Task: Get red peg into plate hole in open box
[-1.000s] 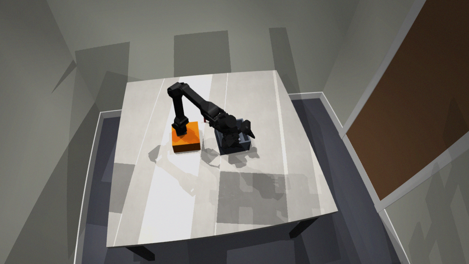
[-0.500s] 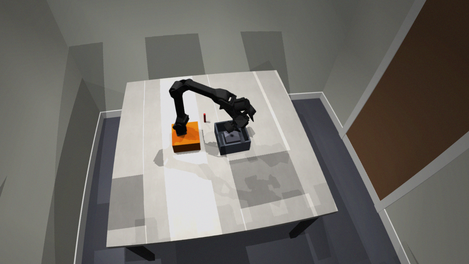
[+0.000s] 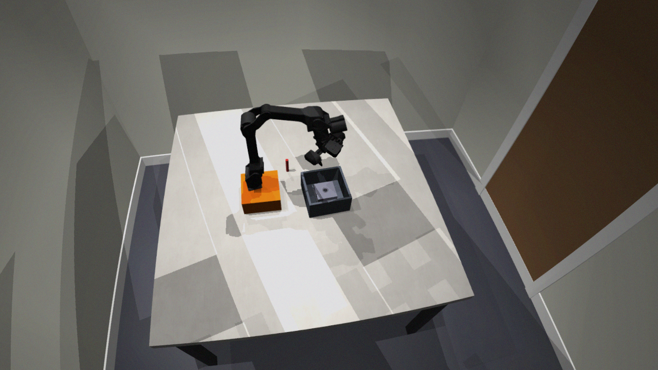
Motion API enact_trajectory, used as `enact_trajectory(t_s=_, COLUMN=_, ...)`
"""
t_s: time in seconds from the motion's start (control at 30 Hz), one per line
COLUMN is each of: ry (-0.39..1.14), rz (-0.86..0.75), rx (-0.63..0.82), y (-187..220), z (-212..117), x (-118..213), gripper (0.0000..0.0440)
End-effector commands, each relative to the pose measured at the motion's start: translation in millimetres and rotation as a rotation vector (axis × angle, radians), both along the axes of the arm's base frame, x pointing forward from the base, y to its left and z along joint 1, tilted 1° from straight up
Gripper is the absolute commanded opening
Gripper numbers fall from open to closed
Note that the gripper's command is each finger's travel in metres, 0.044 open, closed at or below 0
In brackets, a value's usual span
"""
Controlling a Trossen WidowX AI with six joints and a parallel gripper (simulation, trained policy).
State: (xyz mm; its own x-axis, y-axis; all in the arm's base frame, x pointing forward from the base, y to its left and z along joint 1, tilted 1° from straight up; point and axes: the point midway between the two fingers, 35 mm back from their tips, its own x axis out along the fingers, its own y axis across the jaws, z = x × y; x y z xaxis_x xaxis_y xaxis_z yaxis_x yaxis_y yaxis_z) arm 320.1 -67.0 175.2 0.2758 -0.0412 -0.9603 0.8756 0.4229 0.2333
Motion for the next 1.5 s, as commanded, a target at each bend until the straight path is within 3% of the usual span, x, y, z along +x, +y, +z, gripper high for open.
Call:
enact_trajectory(t_s=0.0, ry=0.108, rz=0.054, rx=-0.009, y=31.5, z=-11.0, x=-16.2, gripper=0.0440)
enact_trajectory(t_s=0.37, ry=0.347, rz=0.143, rx=-0.052, y=96.1, z=-30.0, x=-65.2, gripper=0.0440)
enact_trajectory(t_s=0.77, ry=0.537, rz=0.198, rx=-0.148, y=140.0, z=-53.4, x=-115.8, gripper=0.0440)
enact_trajectory(t_s=1.47, ry=0.565, rz=0.312, rx=-0.269, y=160.8, z=-129.8, x=-137.9, gripper=0.0440)
